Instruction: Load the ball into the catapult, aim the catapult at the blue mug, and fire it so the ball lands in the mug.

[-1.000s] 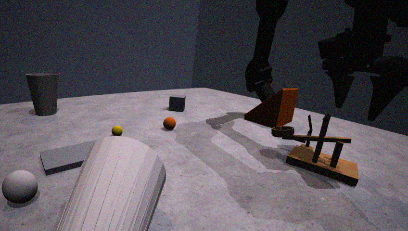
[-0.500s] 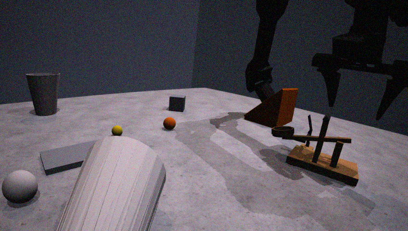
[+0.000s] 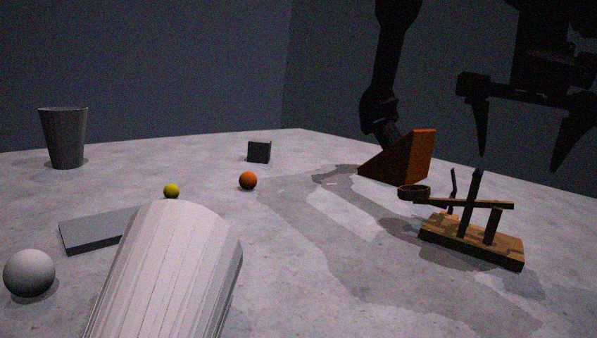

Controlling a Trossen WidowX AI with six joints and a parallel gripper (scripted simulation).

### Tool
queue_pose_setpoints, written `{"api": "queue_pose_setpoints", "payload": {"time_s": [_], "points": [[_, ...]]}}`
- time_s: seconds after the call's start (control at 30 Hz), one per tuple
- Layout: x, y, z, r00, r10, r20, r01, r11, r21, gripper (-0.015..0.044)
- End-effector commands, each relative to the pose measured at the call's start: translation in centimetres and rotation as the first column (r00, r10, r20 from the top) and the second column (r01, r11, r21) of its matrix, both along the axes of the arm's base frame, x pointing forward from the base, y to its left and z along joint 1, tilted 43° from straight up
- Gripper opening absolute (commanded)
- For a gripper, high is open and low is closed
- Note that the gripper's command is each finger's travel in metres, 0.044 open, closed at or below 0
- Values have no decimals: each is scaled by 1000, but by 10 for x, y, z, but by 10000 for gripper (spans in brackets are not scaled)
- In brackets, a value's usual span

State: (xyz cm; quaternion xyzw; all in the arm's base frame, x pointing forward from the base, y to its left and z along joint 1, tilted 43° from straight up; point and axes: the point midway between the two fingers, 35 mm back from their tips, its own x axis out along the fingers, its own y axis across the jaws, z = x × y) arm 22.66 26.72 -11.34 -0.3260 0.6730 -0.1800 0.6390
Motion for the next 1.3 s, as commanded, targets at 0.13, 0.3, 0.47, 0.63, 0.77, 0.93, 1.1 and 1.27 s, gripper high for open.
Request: {"api": "queue_pose_setpoints", "payload": {"time_s": [0.13, 0.3, 0.47, 0.63, 0.77, 0.93, 1.1, 1.27], "points": [[0, 1, 1, 965, 194, -176, -195, 981, 12, 440], [0, 2, 1, 906, 314, -285, -317, 948, 36, 440], [0, 2, 2, 819, 424, -387, -430, 900, 75, 440], [0, 2, 2, 708, 520, -478, -531, 838, 126, 440], [0, 3, 3, 604, 585, -541, -600, 781, 175, 440], [-1, 3, 3, 457, 651, -606, -671, 700, 245, 440], [-1, 3, 3, 297, 696, -653, -723, 611, 322, 440], [-1, 3, 4, 248, 705, -664, -734, 584, 346, 440]]}}
